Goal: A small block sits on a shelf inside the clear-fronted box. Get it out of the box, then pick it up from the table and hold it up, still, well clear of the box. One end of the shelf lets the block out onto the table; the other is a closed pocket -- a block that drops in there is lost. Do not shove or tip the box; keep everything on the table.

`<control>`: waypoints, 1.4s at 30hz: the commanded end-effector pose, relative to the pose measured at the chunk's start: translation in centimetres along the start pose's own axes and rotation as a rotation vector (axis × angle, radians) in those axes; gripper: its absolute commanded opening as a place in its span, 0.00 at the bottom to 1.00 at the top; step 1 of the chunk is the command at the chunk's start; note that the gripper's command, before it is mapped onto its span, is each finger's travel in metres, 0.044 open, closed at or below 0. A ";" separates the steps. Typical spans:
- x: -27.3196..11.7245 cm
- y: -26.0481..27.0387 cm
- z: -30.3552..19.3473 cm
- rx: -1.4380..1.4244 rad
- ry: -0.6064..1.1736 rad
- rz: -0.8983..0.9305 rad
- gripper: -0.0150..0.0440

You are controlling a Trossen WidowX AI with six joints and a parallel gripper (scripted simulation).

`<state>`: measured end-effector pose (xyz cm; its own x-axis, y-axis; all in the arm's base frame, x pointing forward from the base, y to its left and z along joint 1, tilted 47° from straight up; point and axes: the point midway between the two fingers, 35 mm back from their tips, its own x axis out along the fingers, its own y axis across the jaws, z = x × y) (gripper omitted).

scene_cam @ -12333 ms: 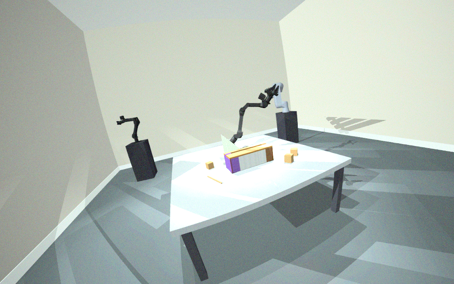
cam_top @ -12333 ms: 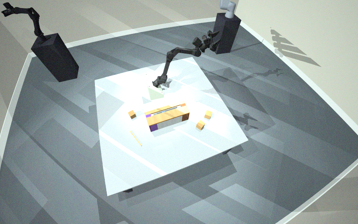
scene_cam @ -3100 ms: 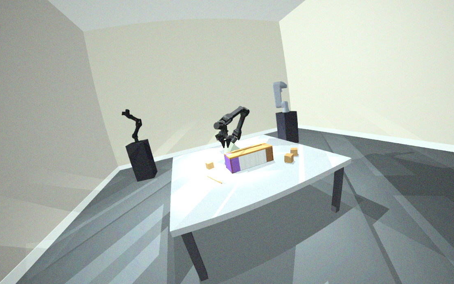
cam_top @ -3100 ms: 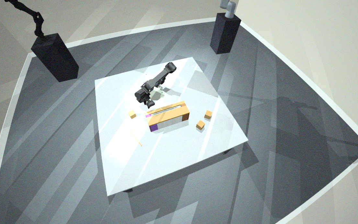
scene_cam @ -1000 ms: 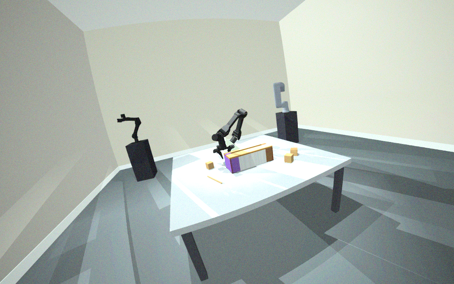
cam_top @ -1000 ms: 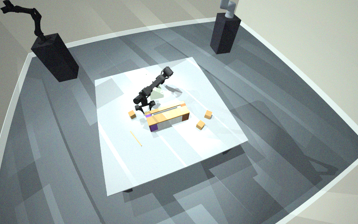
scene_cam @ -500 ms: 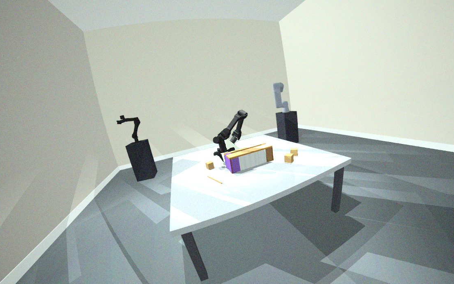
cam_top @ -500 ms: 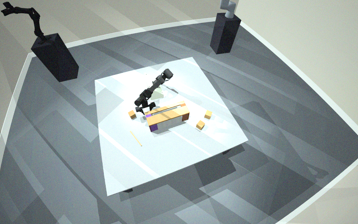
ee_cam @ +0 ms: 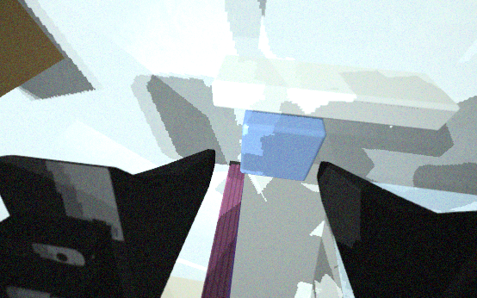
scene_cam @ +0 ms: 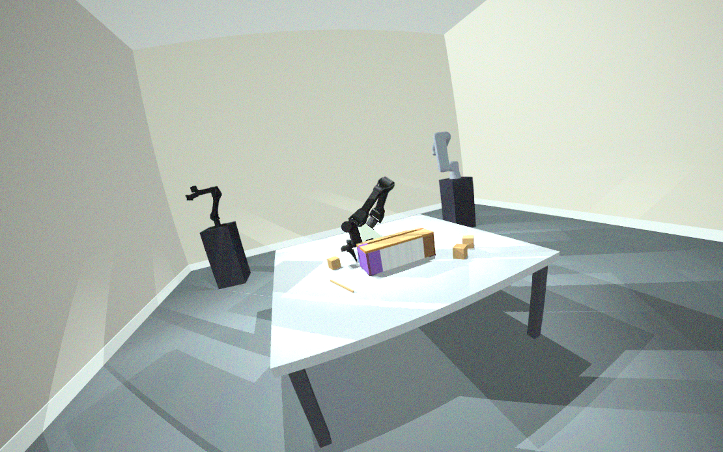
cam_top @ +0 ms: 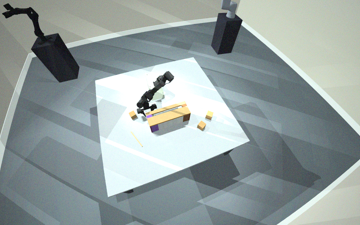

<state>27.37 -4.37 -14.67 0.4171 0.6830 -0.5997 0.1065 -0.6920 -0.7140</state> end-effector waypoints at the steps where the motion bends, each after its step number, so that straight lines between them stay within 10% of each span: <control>1: 0.7 -0.2 0.7 0.014 -0.003 -0.010 0.74; 17: 0.5 0.1 0.4 0.003 0.009 0.006 0.26; 42: -6.3 -0.2 -2.3 0.069 0.002 0.030 0.25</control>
<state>26.78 -8.11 -10.97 0.4119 0.6836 -0.6025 0.0741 -0.6842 -0.7255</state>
